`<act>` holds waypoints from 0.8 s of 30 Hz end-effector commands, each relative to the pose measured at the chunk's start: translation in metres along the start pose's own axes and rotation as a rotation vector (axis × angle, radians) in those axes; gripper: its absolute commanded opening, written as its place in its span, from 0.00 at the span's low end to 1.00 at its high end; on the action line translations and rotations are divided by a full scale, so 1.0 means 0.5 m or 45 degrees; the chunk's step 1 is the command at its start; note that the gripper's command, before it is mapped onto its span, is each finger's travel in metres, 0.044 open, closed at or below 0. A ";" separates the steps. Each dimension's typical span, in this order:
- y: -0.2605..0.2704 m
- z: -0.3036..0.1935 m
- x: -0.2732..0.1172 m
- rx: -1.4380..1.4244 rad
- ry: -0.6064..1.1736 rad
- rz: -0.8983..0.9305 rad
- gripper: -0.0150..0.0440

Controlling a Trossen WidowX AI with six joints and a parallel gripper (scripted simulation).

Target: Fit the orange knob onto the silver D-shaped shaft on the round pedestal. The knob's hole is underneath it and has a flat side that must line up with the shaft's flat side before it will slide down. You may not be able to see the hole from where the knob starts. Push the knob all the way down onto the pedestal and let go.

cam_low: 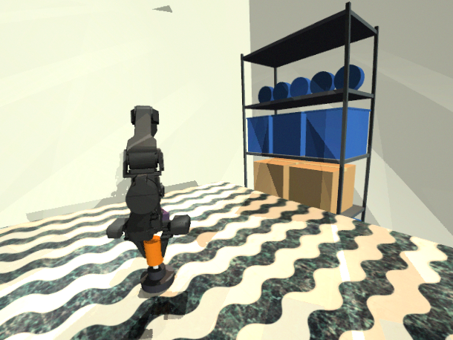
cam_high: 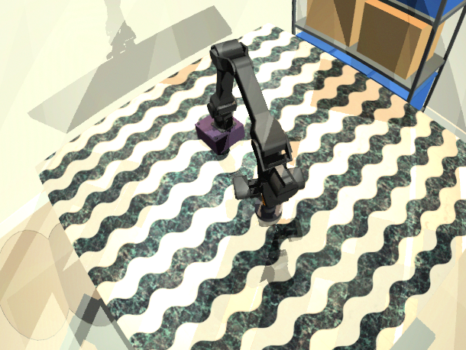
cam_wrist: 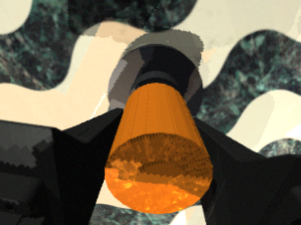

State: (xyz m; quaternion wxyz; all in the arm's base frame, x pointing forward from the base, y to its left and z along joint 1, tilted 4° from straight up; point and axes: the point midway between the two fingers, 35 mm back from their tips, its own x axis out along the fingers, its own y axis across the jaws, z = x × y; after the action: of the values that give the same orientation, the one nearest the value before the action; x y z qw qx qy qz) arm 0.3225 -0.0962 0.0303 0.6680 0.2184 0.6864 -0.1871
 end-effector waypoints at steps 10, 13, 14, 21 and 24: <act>-0.001 -0.005 0.004 0.008 0.000 0.001 0.25; -0.002 -0.008 -0.002 0.008 0.000 0.001 0.25; -0.002 -0.009 -0.003 0.008 0.000 0.001 0.25; -0.003 -0.012 -0.007 0.167 0.000 0.001 0.25; -0.003 -0.012 -0.009 0.275 0.000 0.001 0.25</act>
State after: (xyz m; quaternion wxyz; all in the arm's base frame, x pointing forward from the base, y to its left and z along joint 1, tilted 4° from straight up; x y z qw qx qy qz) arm 0.3163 -0.0942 0.0301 0.6483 0.2626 0.6756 -0.2331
